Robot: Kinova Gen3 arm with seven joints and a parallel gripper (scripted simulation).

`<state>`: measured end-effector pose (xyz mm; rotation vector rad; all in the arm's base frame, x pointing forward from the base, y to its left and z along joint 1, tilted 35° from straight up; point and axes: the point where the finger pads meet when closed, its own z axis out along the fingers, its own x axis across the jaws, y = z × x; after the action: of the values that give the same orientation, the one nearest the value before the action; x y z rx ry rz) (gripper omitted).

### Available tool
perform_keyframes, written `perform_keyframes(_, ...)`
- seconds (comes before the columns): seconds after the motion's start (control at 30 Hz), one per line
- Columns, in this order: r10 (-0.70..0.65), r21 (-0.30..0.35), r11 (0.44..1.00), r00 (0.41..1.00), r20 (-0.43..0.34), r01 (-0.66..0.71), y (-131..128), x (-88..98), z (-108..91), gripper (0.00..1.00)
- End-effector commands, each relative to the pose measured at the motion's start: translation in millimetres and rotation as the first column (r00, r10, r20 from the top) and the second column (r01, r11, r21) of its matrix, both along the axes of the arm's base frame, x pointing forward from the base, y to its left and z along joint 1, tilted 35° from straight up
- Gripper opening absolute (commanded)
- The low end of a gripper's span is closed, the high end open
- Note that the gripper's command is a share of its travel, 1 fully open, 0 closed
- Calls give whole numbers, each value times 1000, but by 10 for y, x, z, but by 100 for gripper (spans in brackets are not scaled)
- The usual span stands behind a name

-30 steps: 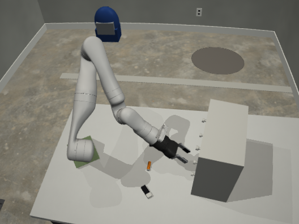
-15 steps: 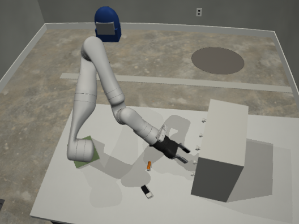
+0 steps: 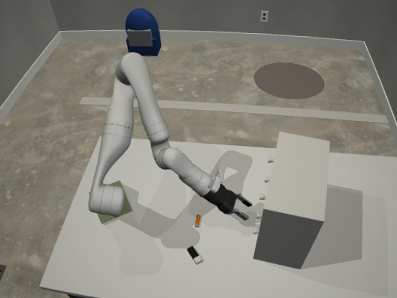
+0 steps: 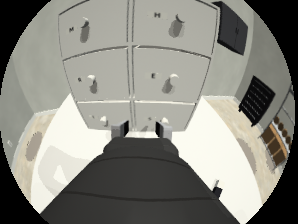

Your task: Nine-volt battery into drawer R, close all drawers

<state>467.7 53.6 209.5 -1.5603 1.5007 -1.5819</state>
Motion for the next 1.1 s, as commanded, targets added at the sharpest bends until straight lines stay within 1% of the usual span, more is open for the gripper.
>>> perform_keyframes(0.0,-17,-24,1000,1000,0,17,-138,40,-83,100)
perform_keyframes(0.17,-17,-24,1000,1000,0,17,-175,64,-146,100)
perform_keyframes(1.07,-17,-24,1000,1000,0,17,-175,65,-146,100)
